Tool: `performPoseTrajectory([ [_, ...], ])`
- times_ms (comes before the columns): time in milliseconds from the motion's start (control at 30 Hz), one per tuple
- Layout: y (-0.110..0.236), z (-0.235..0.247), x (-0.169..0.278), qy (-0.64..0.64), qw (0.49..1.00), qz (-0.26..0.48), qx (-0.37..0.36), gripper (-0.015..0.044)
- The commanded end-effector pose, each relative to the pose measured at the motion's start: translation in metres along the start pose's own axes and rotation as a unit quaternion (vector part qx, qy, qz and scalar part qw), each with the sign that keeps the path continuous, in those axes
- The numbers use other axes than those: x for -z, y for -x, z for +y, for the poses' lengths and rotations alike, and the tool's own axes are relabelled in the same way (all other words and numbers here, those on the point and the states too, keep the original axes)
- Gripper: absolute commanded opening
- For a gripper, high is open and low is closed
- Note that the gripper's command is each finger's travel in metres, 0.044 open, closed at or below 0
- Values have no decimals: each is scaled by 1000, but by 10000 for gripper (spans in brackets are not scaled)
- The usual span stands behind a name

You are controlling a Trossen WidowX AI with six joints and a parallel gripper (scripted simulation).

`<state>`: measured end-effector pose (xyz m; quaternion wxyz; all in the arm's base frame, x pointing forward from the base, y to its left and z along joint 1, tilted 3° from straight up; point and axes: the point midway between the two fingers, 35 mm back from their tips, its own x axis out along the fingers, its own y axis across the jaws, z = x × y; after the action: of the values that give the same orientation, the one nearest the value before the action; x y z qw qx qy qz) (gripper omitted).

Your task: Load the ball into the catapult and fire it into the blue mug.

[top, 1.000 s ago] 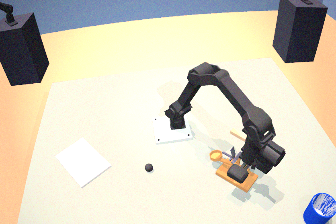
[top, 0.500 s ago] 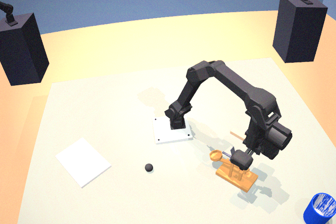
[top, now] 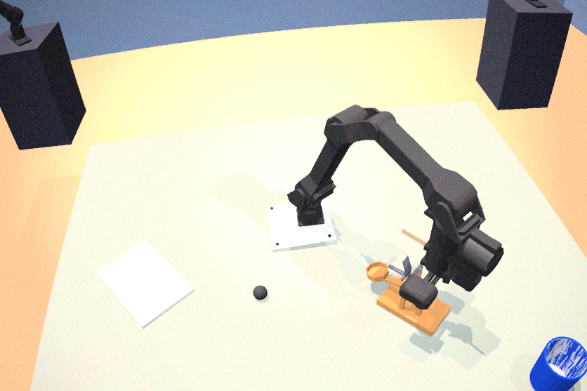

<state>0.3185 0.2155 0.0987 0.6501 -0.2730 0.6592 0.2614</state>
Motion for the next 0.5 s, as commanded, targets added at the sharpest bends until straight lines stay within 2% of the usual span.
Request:
performPoseTrajectory([
  [0, -5, 0, 0, 1, 1000, -2, -1, 440],
  [467, -28, 0, -1, 1, 1000, -2, -1, 440],
])
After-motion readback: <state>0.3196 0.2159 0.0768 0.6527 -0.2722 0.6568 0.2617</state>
